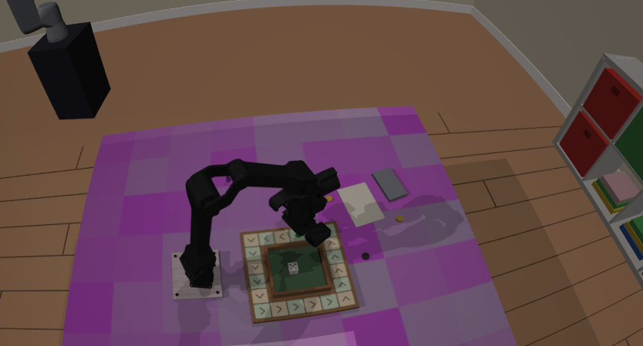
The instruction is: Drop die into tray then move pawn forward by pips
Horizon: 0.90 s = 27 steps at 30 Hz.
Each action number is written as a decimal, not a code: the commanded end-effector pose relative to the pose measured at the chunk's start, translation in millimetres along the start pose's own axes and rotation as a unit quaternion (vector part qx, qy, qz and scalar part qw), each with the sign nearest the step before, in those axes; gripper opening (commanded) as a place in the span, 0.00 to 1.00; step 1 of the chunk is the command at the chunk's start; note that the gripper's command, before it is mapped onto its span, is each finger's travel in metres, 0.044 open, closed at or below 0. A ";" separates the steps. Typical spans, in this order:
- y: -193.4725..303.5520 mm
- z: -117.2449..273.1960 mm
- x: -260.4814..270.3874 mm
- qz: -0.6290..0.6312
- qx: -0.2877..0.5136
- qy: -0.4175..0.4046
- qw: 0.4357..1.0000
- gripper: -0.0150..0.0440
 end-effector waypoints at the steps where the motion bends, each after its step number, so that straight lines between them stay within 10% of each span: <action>1: 0.9 -1.5 0.2 0.002 0.002 -0.001 1.000 0.28; 27: -6.0 97.5 1.0 0.002 0.001 -0.001 1.000 0.25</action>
Point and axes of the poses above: the point midway between the two fingers, 35 mm back from their tips, its own z axis back along the fingers, its own x axis across the jaws, y = z × x, the point moved 5 cm from there along z, back along the fingers, and after that the axes turned 7 degrees about -z, right-handed, at the moved point
